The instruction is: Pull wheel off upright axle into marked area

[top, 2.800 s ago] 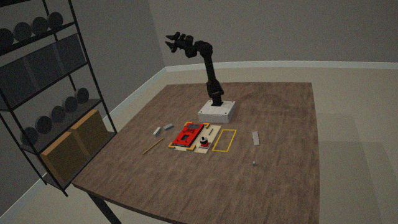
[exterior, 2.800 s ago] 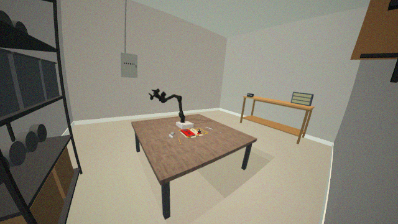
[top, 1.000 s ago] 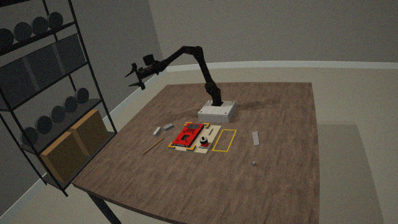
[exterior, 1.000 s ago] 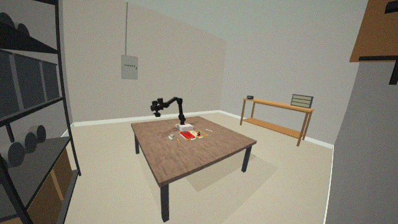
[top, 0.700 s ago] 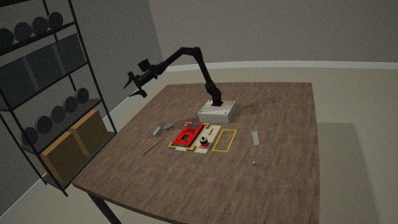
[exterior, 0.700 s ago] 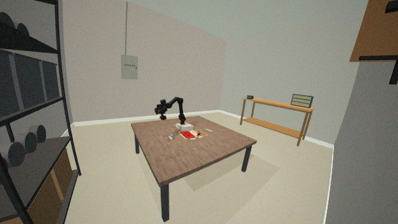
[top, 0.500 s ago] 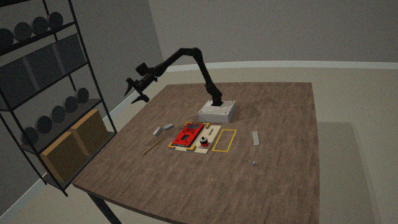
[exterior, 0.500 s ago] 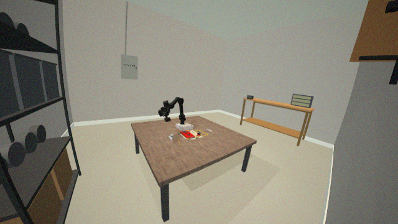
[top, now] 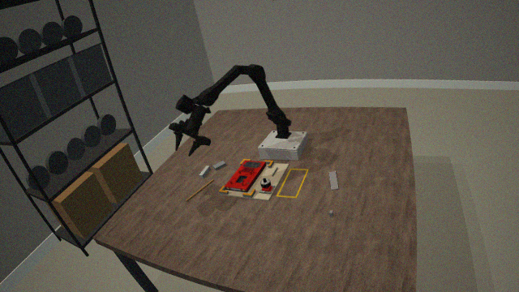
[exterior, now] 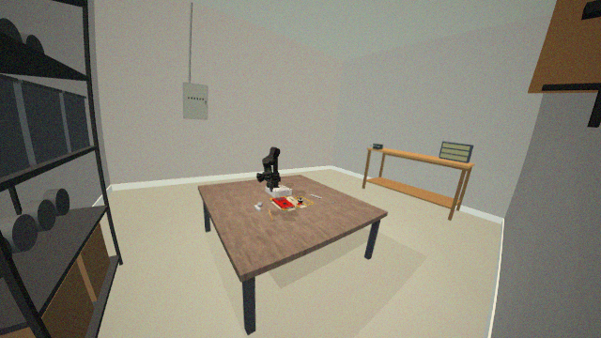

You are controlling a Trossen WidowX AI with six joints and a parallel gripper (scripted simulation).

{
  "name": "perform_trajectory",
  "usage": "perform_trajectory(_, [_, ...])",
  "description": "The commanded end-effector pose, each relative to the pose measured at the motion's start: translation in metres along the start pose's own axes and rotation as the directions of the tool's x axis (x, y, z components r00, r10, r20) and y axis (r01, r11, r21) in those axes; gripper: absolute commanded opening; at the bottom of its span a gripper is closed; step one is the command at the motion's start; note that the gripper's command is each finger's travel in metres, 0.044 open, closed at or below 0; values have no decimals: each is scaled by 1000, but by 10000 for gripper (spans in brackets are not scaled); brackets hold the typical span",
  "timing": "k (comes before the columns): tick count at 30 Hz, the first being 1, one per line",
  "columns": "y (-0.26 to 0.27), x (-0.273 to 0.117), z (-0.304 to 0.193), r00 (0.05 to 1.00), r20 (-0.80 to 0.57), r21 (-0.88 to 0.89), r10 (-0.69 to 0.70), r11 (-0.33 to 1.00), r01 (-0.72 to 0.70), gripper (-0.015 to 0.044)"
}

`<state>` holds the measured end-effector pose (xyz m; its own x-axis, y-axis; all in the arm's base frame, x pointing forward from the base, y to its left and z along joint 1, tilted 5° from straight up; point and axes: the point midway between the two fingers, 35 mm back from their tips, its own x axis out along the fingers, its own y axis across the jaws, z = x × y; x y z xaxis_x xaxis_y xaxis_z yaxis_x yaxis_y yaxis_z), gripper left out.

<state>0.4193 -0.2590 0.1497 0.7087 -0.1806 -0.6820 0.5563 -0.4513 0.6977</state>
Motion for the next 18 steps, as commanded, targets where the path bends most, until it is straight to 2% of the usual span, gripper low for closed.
perform_trajectory(1, [-27,14,-38,992,-28,-33,-123,992,122,300])
perform_trajectory(9, [-72,18,-107,951,-74,-141,-301,947,289,300])
perform_trajectory(18, [-136,5,-172,843,-13,-278,-537,812,513,300])
